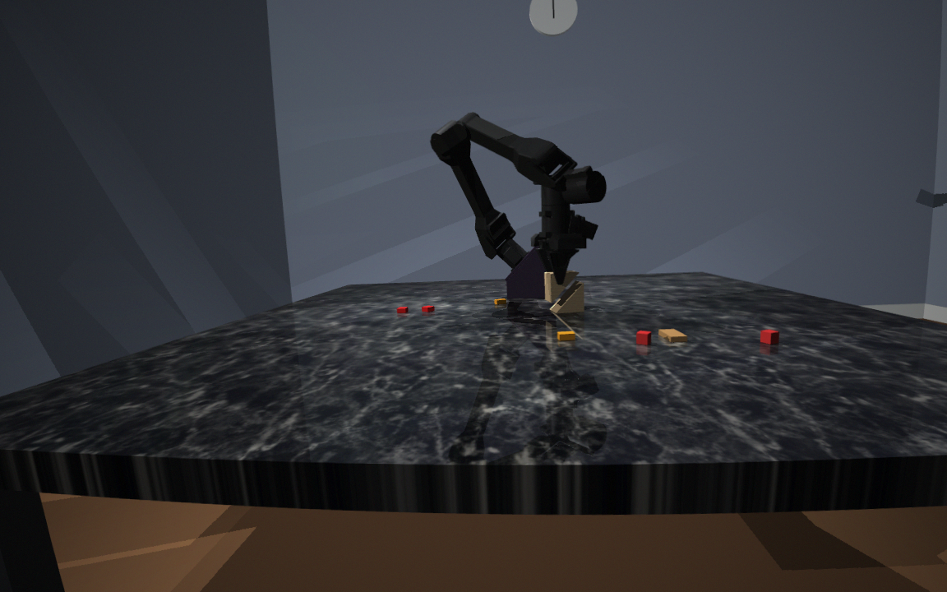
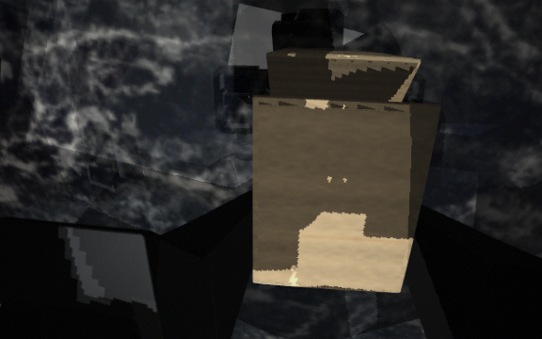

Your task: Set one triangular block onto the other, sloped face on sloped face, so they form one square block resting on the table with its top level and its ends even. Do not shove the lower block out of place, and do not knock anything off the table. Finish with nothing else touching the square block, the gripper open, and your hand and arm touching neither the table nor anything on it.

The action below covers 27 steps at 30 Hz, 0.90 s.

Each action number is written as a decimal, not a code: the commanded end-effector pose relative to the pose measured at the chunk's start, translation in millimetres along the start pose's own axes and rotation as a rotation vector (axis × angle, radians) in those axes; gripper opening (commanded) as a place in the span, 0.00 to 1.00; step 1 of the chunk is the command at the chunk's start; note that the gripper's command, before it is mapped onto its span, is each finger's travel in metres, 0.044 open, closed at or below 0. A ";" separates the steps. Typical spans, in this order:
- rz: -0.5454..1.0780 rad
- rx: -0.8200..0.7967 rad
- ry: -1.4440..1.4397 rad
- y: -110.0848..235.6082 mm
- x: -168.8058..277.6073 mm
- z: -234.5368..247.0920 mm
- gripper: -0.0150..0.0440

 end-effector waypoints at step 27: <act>0.005 0.000 0.004 -18.8 -6.6 -1.3 0.25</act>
Point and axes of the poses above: the point midway between the two fingers, 35 mm back from their tips, its own y axis back along the fingers, its own z axis across the jaws, x = y × z, the point moved 1 cm from there along y, back along the fingers, and after that the axes turned 4 degrees about y, right-handed, at the moved point
